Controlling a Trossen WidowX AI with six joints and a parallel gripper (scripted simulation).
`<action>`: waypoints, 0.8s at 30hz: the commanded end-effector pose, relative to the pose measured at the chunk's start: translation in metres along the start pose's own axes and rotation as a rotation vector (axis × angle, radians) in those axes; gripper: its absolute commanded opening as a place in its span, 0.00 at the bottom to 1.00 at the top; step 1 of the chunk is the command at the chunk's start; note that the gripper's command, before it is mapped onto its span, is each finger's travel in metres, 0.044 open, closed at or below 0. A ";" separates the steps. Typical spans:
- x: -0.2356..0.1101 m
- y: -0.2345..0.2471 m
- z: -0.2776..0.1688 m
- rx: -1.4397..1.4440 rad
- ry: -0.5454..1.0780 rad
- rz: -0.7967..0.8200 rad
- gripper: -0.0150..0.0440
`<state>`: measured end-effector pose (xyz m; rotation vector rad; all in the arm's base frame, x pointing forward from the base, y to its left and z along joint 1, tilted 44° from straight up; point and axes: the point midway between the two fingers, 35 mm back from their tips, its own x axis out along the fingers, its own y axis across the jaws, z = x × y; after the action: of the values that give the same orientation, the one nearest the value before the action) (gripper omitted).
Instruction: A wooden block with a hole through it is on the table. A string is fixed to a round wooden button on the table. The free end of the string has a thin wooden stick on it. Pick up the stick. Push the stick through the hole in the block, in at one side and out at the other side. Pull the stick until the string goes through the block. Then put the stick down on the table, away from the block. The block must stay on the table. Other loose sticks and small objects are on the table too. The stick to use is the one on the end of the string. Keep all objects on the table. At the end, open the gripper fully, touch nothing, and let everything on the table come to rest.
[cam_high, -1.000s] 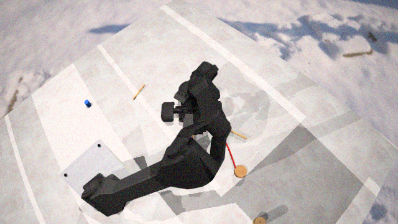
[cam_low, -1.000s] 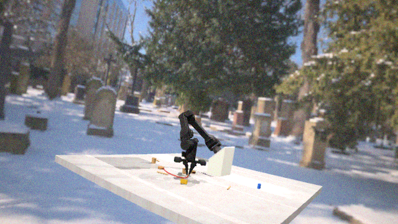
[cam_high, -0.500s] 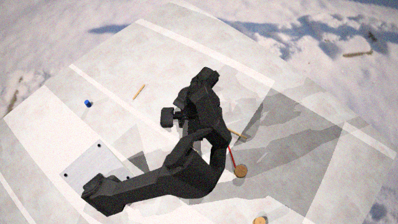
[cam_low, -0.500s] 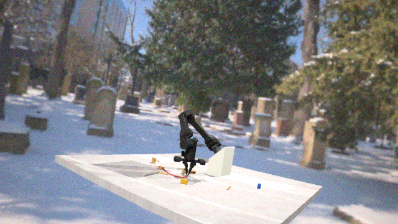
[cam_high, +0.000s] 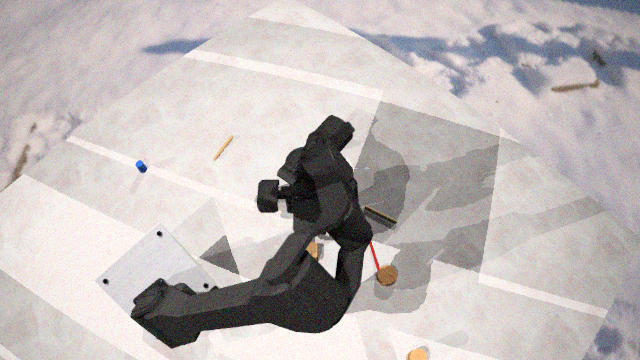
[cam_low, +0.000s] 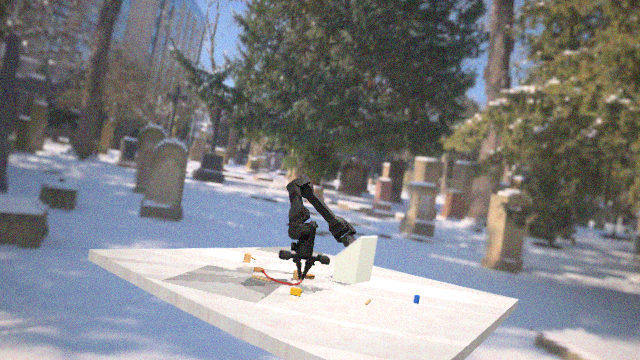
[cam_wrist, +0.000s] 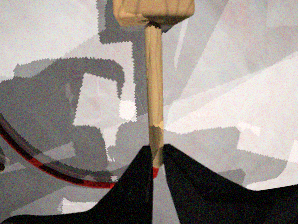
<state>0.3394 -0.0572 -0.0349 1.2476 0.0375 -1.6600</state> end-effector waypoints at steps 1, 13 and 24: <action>0.000 0.000 0.007 -0.002 -0.005 0.002 0.25; 0.000 0.000 0.022 -0.003 -0.005 0.002 0.25; 0.000 0.000 0.035 -0.003 -0.006 0.002 0.25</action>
<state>0.3195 -0.0728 -0.0213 1.2465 0.0391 -1.6592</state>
